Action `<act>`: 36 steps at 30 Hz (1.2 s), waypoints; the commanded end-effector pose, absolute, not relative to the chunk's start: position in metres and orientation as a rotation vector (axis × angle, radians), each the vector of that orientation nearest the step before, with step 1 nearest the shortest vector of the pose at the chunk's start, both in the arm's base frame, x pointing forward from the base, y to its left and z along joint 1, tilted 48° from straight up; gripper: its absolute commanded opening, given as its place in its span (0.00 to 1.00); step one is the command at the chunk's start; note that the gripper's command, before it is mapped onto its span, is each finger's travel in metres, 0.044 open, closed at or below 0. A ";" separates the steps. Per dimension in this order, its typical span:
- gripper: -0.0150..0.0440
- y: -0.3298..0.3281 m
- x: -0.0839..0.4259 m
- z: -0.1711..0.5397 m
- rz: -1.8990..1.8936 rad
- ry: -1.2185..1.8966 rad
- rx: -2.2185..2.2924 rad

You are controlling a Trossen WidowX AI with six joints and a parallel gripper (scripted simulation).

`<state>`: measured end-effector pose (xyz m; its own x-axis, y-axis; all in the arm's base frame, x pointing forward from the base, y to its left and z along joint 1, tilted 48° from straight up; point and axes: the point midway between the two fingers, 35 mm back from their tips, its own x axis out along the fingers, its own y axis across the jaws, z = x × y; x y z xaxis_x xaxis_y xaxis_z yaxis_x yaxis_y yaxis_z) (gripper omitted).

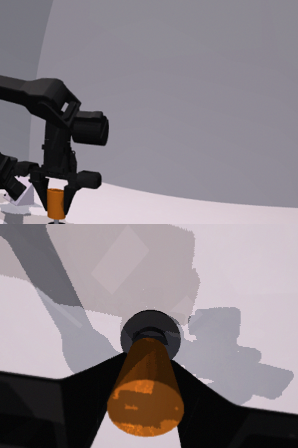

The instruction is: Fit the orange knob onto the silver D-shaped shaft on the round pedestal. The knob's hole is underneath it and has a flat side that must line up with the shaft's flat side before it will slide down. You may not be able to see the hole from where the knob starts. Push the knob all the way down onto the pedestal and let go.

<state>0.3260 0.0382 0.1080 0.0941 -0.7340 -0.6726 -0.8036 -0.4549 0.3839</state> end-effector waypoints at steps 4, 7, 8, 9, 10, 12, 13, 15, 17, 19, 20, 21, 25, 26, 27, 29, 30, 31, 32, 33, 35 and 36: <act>0.25 0.038 0.327 0.106 1.308 1.586 -2.269; 0.25 0.038 0.327 0.106 1.308 1.586 -2.269; 0.25 0.038 0.327 0.106 1.308 1.586 -2.269; 0.25 0.038 0.327 0.106 1.308 1.586 -2.269; 0.25 0.038 0.327 0.106 1.308 1.586 -2.269; 0.25 0.039 0.327 0.107 1.308 1.586 -2.269; 0.25 0.040 0.327 0.108 1.308 1.586 -2.269; 0.25 0.040 0.327 0.110 1.308 1.586 -2.268; 0.25 0.040 0.327 0.111 1.318 1.583 -2.274; 0.25 0.040 0.327 0.111 1.367 1.569 -2.299; 0.25 0.040 0.327 0.111 1.403 1.559 -2.317; 0.25 0.040 0.328 0.111 1.446 1.545 -2.339; 0.25 0.040 0.328 0.109 1.541 1.513 -2.384; 0.25 0.040 0.328 0.109 1.541 1.513 -2.384; 0.25 0.040 0.327 0.109 1.541 1.513 -2.384; 0.25 0.040 0.327 0.109 1.541 1.513 -2.384; 0.25 0.040 0.327 0.108 1.541 1.513 -2.384; 0.25 0.040 0.327 0.108 1.541 1.513 -2.384; 0.25 0.040 0.326 0.108 1.541 1.513 -2.384; 0.25 0.039 0.327 0.107 1.541 1.514 -2.384; 0.25 0.037 0.327 0.106 1.541 1.514 -2.384; 0.25 0.037 0.327 0.107 1.541 1.514 -2.384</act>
<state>0.3264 0.0376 0.1063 0.0946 -0.7332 -0.6734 -0.6620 -0.5515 0.5075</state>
